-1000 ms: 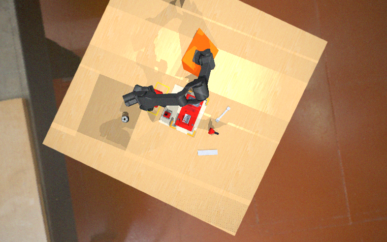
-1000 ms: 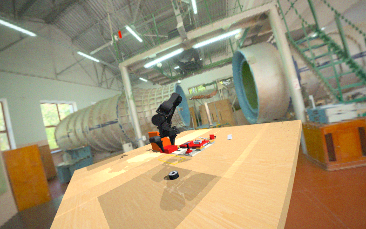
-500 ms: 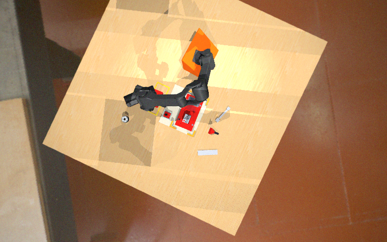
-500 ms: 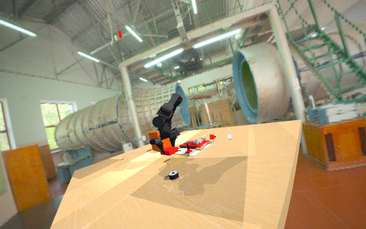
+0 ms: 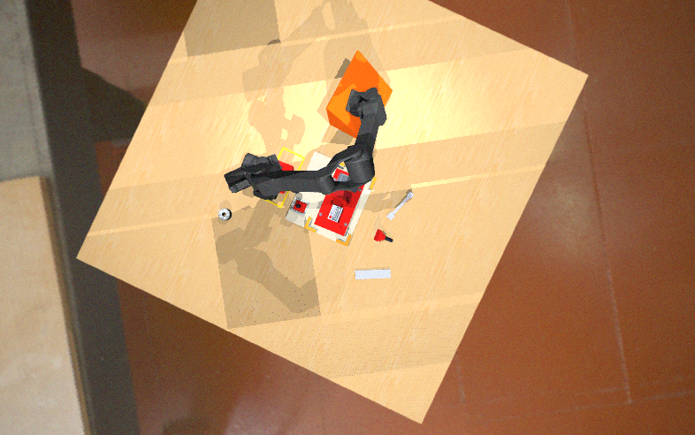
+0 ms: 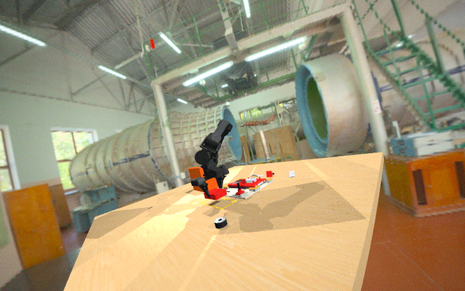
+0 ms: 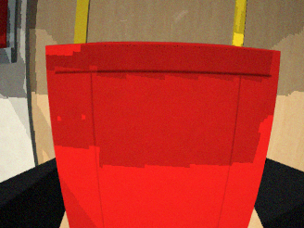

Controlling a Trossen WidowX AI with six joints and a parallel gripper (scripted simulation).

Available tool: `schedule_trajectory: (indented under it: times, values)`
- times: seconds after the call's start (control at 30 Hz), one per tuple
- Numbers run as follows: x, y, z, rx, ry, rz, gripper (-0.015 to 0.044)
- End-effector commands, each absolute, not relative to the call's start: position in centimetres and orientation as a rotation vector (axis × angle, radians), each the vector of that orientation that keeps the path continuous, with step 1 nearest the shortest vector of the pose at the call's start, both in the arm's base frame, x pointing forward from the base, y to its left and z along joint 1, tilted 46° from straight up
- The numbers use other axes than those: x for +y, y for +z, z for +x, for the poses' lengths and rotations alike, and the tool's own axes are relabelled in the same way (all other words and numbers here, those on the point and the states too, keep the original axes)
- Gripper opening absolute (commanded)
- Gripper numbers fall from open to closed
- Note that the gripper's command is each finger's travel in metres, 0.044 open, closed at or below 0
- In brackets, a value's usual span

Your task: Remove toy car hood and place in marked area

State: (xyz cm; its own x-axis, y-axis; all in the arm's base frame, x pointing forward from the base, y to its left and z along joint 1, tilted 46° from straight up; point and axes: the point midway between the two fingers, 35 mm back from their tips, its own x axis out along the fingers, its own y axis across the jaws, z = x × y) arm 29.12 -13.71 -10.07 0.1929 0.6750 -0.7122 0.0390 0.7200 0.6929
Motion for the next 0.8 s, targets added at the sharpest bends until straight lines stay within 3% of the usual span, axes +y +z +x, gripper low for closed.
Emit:
schedule_trajectory:
  times: [0.0,0.77]
  values:
    - [-13.26,-10.35,29.02,1.321,0.497,0.676,0.0000]
    - [-12.59,-10.97,29.15,1.321,0.498,0.676,0.0000]
